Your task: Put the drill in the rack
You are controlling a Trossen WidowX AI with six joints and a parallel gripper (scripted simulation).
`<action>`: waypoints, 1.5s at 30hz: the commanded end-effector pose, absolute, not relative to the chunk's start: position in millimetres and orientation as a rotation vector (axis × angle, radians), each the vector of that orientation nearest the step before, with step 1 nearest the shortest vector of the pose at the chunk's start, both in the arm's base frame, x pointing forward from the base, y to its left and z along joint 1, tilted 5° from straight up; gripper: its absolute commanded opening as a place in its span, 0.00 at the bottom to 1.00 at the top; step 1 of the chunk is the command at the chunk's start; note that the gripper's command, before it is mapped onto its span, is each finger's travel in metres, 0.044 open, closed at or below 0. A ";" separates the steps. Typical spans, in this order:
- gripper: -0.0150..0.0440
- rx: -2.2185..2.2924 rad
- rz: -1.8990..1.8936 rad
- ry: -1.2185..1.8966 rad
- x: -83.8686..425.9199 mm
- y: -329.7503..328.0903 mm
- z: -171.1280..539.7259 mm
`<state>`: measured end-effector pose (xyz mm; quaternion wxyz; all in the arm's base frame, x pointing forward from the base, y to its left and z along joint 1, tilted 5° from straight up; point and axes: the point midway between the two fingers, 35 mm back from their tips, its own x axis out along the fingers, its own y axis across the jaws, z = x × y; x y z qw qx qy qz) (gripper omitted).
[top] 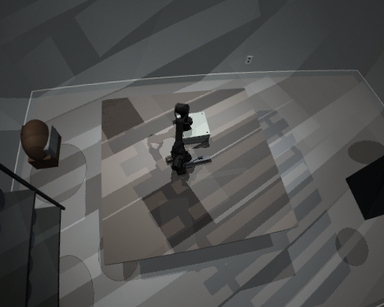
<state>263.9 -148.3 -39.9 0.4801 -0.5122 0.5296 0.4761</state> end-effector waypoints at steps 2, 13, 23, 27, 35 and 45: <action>0.25 -1.249 1.158 1.293 263.4 -148.3 -38.0; 0.25 -1.249 1.158 1.293 263.3 -148.3 -37.5; 0.25 -1.249 1.158 1.293 263.2 -148.2 -37.2; 0.25 -1.249 1.158 1.293 263.2 -148.2 -37.1; 0.25 -1.250 1.158 1.293 263.5 -153.7 -37.9; 0.25 -1.250 1.157 1.294 263.5 -167.9 -35.7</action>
